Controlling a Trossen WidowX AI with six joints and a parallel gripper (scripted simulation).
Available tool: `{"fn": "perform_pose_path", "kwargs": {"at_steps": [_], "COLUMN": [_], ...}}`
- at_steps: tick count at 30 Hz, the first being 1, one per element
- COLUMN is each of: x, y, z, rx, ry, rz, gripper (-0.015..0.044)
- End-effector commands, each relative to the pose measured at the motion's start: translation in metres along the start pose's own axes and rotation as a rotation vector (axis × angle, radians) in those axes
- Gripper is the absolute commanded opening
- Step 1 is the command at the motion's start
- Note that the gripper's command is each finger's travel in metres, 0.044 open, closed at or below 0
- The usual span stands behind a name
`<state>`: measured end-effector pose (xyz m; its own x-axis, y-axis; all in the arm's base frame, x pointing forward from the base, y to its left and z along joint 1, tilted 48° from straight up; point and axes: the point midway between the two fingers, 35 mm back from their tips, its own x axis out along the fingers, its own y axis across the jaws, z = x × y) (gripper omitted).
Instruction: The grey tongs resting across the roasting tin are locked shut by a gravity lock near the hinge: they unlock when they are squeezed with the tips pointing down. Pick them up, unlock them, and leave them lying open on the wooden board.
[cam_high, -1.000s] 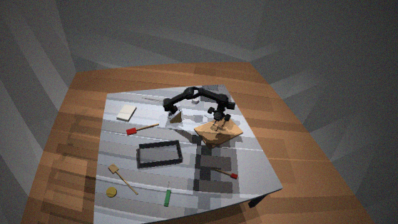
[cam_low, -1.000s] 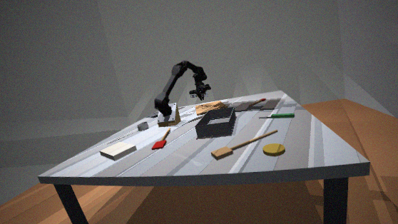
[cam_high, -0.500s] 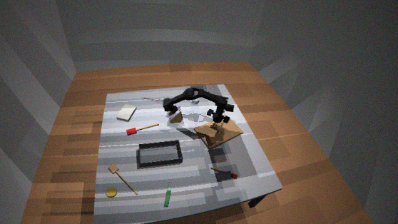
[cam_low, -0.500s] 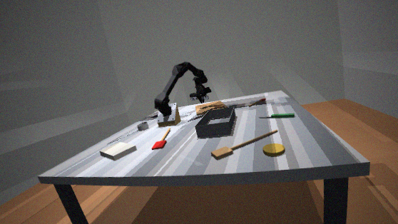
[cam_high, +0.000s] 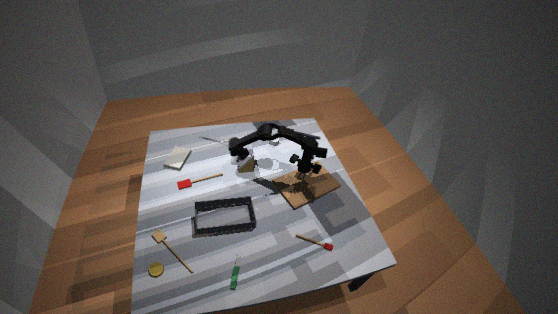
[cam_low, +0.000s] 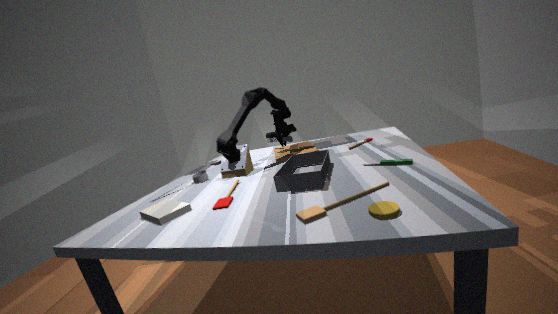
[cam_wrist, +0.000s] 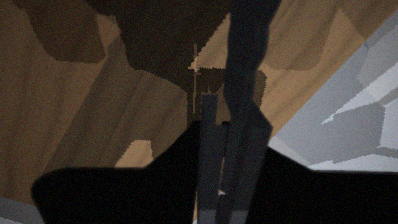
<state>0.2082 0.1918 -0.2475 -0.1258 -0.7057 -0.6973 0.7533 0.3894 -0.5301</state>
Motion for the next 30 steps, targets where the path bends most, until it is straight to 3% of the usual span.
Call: {"fn": "perform_pose_path", "kwargs": {"at_steps": [1,17,30], "x": [0.000,0.000,-0.025], "y": [0.000,0.000,-0.007], "z": [0.000,0.000,-0.008], "rx": [0.000,0.000,-0.036], "ry": [0.000,0.000,0.014], "rz": [0.000,0.000,0.049], "gripper": [0.0007,0.0427,0.0440]}}
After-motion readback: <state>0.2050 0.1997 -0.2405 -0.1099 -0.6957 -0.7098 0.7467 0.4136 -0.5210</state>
